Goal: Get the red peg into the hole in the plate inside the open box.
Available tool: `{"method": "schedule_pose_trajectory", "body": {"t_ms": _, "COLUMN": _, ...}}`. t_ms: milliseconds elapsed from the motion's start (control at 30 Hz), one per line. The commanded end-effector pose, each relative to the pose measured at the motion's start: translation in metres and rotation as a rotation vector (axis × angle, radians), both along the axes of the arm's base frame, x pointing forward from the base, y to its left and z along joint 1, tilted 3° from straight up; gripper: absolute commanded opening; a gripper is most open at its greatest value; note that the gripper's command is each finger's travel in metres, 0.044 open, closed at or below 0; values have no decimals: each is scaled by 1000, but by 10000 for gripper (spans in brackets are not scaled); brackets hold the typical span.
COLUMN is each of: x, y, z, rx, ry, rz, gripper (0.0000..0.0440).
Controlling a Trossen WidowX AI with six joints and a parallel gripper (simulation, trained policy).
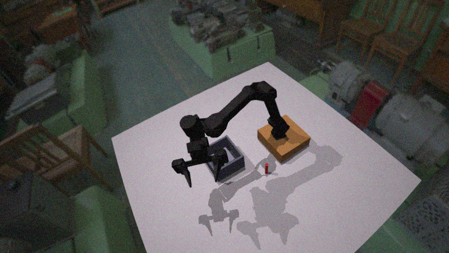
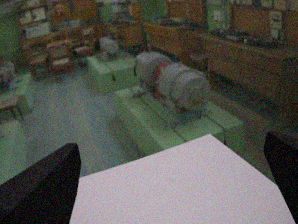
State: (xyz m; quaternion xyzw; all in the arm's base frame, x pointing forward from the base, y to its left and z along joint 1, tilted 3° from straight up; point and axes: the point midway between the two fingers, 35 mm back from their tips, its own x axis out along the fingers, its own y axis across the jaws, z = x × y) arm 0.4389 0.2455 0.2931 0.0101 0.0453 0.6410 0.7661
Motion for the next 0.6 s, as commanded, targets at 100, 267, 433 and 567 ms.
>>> {"method": "schedule_pose_trajectory", "body": {"t_ms": 100, "x": 7, "y": -7, "z": 6, "rx": -9, "ry": 48, "rz": -98, "gripper": 440}}
{"method": "schedule_pose_trajectory", "body": {"t_ms": 267, "x": 7, "y": -17, "z": 12, "rx": -15, "ry": 141, "rz": -209, "gripper": 440}}
{"method": "schedule_pose_trajectory", "body": {"t_ms": 433, "x": -2, "y": -22, "z": 13, "rx": -22, "ry": 253, "rz": -305, "gripper": 440}}
{"method": "schedule_pose_trajectory", "body": {"t_ms": 567, "x": -14, "y": -21, "z": 5, "rx": -37, "ry": 372, "rz": -372, "gripper": 440}}
